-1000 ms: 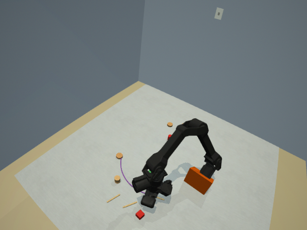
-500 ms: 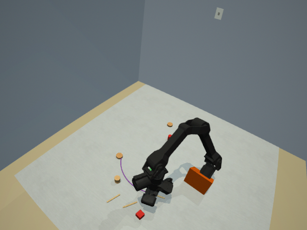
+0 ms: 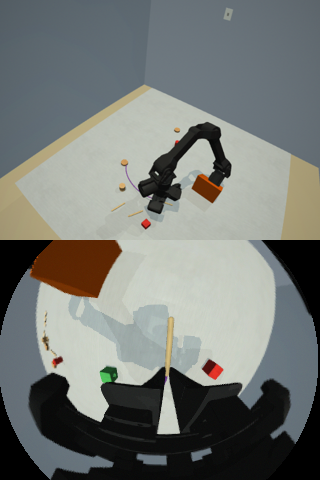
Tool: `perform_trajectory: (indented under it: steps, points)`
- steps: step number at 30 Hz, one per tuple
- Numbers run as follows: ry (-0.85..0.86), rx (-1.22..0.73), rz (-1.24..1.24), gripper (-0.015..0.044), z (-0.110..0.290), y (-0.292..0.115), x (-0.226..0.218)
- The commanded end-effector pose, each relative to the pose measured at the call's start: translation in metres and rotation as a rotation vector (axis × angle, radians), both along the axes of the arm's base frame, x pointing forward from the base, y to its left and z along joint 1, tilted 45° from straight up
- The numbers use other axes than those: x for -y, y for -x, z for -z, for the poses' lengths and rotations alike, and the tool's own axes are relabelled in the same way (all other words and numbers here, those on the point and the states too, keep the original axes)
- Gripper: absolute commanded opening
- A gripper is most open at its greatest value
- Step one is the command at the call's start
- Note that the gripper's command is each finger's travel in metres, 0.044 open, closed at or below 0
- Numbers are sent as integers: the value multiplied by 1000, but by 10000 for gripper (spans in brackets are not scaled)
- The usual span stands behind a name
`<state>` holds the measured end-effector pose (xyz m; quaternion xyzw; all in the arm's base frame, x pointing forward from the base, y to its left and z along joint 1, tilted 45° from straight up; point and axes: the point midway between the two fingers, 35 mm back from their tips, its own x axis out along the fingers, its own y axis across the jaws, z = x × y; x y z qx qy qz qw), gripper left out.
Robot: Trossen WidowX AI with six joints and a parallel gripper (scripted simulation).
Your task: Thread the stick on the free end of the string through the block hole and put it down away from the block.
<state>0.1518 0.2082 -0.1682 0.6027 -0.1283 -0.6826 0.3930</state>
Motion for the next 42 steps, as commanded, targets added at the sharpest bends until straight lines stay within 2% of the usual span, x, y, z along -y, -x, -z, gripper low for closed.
perform_trajectory:
  steps: [1, 10, 42]
  points:
    - [0, 0, 0, 0, 0, 0, 1]
    - [-1, 17, 17, 0, 0, 0, 0]
    - [-46, 806, 844, 0, 3, -21, -8]
